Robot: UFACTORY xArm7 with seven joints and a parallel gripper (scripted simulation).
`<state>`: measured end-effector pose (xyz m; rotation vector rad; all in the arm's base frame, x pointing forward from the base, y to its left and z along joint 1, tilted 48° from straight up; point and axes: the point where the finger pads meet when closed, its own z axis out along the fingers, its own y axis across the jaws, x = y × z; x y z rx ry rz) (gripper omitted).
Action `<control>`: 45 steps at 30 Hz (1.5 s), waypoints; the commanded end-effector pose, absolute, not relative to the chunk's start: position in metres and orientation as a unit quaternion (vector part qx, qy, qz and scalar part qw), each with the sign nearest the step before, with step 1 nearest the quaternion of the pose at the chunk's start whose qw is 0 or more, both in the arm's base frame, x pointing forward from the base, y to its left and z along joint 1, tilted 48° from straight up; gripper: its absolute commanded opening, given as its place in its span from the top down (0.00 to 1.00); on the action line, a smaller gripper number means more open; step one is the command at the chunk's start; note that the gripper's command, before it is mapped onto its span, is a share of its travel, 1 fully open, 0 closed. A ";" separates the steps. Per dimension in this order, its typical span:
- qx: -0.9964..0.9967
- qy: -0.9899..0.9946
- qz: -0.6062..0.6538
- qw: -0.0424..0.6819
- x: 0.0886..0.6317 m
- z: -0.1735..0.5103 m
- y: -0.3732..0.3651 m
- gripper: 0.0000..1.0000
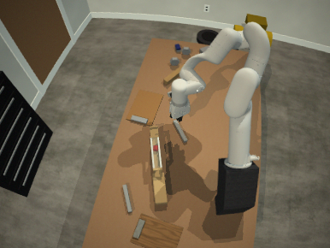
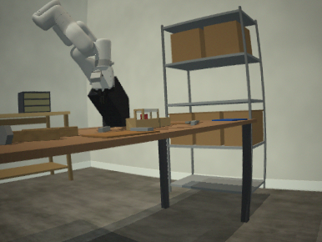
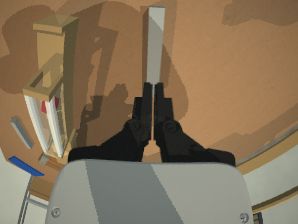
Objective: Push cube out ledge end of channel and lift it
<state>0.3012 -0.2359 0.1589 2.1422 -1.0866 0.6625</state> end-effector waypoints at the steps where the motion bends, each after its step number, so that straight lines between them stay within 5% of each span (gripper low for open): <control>1: 0.813 -0.417 0.257 0.315 0.298 0.156 -0.234 1.00; 45: 0.810 -0.425 0.261 0.308 0.292 0.151 -0.232 1.00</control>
